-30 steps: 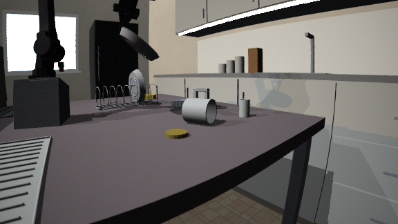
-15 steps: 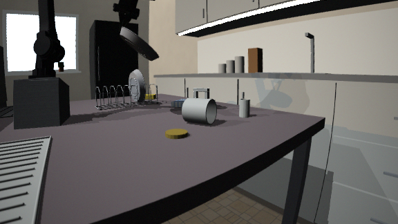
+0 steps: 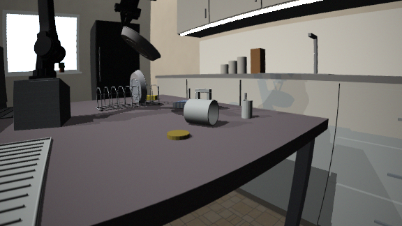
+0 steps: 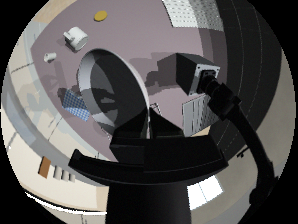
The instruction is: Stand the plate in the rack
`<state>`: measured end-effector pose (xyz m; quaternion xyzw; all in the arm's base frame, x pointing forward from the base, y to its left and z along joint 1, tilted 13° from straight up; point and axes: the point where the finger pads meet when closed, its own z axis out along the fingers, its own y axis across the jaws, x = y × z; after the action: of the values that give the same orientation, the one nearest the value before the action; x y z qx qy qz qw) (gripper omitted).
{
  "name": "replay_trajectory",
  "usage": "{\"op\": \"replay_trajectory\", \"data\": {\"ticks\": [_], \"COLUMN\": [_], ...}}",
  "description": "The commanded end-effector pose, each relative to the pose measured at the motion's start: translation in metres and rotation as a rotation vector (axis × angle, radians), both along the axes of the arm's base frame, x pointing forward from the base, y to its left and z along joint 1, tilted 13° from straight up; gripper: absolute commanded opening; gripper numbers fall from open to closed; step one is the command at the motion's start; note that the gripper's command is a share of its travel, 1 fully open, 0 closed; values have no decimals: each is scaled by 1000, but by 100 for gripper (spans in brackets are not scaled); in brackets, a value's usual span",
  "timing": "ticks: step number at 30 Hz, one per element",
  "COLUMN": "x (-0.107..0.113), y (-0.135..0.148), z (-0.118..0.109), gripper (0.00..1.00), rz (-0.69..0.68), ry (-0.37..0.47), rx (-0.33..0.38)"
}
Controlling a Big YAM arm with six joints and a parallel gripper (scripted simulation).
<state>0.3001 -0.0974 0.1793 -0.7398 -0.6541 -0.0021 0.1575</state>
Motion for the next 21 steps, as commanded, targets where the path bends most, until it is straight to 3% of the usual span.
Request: {"op": "replay_trajectory", "data": {"ticks": [1, 16, 17, 21], "x": [22, 6, 18, 7], "y": [-4, 15, 13, 22], "z": [28, 17, 33, 21], "gripper": [0, 0, 0, 0], "rz": [34, 172, 185, 251], "ry": [-99, -79, -118, -99], "rx": [-46, -108, -130, -155]}}
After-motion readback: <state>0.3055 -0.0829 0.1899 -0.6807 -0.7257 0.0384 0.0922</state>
